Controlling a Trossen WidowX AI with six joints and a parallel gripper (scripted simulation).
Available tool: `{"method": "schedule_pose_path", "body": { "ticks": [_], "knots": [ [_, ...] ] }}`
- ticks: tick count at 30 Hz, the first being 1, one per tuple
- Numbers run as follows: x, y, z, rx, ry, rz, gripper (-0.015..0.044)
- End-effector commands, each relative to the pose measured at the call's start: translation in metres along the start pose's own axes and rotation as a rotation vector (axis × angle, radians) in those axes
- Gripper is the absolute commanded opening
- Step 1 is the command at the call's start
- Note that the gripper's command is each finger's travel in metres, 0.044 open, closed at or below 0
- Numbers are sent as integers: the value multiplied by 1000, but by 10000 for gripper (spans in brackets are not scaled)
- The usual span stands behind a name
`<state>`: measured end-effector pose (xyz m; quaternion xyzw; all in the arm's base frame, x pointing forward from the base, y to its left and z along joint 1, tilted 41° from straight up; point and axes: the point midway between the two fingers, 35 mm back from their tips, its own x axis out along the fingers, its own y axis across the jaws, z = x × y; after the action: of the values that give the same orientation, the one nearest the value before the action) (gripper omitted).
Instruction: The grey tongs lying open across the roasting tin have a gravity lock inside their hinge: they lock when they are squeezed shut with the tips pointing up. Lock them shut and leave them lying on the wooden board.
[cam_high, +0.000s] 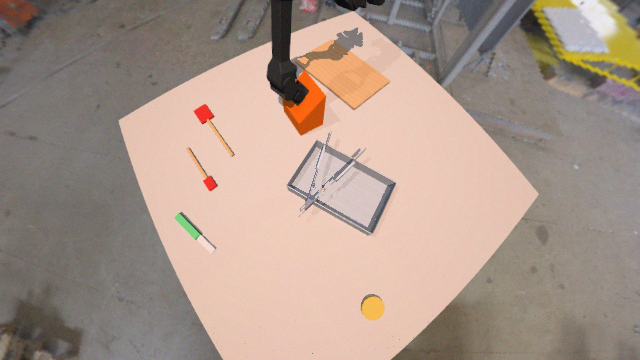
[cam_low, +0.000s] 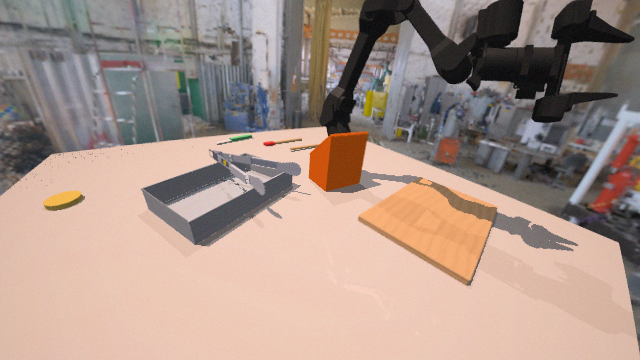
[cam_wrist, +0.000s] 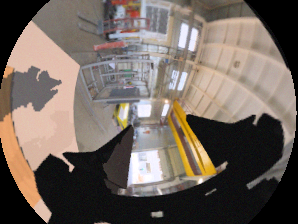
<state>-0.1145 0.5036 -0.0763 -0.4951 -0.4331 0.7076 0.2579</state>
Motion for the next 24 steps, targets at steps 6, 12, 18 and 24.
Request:
{"method": "schedule_pose_path", "body": {
  "ticks": [6, 12, 18, 24],
  "knots": [
    [-11, 5, -33, 157, 80, 44, 440],
    [-52, 11, -127, 590, 352, 81, 440],
    [-118, 25, -206, 994, 616, 43, 440],
    [-202, 52, -270, 1441, 939, -67, 440]
  ]
}}
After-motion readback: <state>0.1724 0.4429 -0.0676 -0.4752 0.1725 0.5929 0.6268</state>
